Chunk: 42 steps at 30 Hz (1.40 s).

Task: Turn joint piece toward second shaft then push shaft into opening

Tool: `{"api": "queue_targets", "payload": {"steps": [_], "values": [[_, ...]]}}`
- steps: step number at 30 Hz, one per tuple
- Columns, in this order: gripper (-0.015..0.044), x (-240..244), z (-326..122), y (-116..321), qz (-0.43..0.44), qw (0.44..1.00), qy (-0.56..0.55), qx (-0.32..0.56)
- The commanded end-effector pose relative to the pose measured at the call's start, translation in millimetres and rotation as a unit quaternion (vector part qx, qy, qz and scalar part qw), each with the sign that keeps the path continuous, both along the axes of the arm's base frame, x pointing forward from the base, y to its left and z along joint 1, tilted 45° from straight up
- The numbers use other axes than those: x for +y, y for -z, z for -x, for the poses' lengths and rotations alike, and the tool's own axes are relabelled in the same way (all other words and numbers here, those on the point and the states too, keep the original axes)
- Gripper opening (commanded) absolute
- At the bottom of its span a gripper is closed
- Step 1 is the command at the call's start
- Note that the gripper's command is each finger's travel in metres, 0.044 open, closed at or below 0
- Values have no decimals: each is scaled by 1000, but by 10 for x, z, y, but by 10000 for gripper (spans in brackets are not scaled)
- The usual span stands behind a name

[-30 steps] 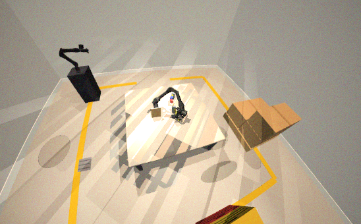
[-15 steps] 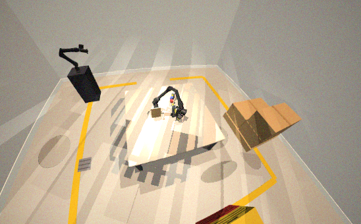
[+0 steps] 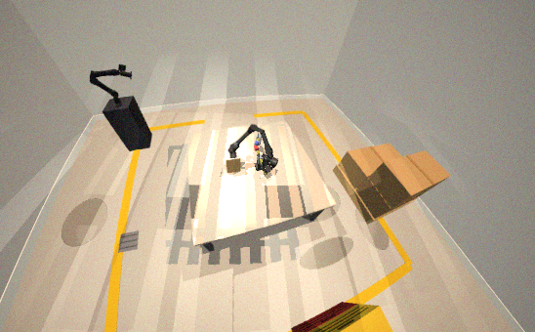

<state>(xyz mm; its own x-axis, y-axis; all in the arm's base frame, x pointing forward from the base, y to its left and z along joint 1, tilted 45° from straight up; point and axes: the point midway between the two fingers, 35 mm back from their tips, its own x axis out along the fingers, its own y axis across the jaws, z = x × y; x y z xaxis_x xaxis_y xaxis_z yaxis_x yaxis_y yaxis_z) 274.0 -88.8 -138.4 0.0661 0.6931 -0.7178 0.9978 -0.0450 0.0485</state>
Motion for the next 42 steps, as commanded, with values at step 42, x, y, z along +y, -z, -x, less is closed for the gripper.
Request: {"api": "queue_targets", "payload": {"steps": [42], "values": [[0,460,0,-388,-5,1000,-2,1]]}}
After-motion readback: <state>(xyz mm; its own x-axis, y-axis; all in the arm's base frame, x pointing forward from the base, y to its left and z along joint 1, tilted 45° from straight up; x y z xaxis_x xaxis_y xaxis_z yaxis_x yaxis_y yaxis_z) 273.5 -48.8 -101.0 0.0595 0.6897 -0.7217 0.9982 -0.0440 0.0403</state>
